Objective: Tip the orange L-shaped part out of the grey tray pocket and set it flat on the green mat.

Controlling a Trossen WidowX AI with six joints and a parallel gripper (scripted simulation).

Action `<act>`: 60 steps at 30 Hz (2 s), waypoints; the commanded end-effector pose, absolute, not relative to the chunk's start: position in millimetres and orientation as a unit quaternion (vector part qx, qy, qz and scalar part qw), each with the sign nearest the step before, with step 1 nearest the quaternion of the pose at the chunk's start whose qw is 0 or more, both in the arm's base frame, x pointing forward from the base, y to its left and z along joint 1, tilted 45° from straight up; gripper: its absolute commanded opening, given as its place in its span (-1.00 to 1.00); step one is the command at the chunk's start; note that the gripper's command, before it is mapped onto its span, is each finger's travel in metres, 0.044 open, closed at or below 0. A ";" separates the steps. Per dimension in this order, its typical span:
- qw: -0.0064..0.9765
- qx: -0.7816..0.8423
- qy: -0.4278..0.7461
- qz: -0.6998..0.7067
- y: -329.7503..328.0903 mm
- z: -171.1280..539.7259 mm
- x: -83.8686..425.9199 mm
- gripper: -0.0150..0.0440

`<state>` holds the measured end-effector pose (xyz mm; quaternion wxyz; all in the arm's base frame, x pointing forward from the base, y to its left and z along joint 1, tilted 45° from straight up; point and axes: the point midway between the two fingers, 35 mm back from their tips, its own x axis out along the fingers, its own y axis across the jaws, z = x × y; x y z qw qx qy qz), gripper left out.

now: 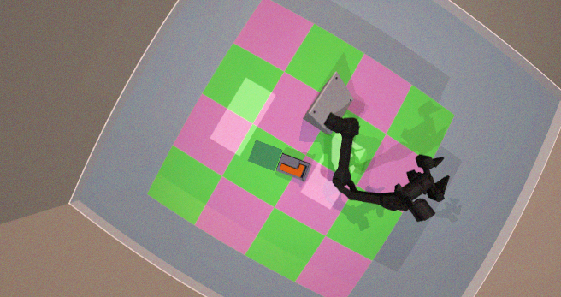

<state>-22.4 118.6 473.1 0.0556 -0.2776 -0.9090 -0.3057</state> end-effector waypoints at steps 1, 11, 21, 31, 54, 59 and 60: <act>0.054 -0.271 -0.909 -0.313 116.6 473.3 -25.9 0.78; 0.071 0.060 -0.761 -0.642 -18.6 450.4 -139.2 0.12; 0.310 0.376 -0.314 -0.815 -210.2 360.3 -109.6 0.12; 0.589 0.461 0.179 -0.639 -279.6 244.2 50.4 0.12; 0.703 0.219 0.604 0.304 -39.1 83.4 274.1 0.12; 0.703 0.219 0.605 0.304 -37.6 81.6 274.6 0.12; 0.703 0.219 0.605 0.304 -34.3 77.8 275.6 0.12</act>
